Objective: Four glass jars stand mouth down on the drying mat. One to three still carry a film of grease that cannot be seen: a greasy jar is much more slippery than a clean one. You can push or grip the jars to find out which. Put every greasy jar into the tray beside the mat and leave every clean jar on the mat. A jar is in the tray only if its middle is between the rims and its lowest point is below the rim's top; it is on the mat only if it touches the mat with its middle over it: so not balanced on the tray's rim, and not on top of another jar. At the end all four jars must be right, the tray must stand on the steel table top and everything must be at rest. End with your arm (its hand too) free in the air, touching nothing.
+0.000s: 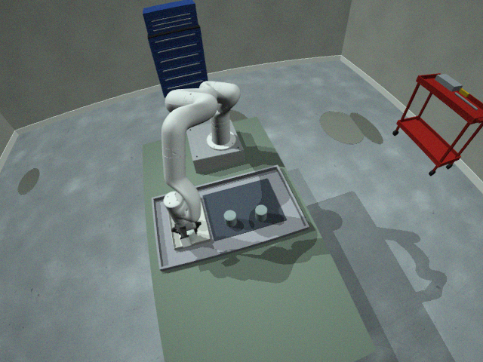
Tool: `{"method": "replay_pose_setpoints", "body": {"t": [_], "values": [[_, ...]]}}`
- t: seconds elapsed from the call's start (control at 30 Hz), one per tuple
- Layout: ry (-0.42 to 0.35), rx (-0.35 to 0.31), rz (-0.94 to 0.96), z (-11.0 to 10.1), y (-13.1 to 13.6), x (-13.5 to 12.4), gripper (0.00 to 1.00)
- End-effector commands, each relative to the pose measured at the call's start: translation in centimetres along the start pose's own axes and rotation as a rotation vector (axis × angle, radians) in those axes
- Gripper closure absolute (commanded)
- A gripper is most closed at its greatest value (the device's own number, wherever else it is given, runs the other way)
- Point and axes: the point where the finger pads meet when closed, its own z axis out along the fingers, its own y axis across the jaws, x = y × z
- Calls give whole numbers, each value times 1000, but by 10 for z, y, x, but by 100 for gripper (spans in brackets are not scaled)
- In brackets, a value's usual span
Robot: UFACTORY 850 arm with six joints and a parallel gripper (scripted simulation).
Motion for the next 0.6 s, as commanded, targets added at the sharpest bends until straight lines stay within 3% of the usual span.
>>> {"method": "replay_pose_setpoints", "body": {"t": [0.0,0.07,0.1,0.57], "values": [[2,-1,0,0,1,1,100],[2,-1,0,0,1,1,100],[2,-1,0,0,1,1,0],[2,-1,0,0,1,1,0]]}}
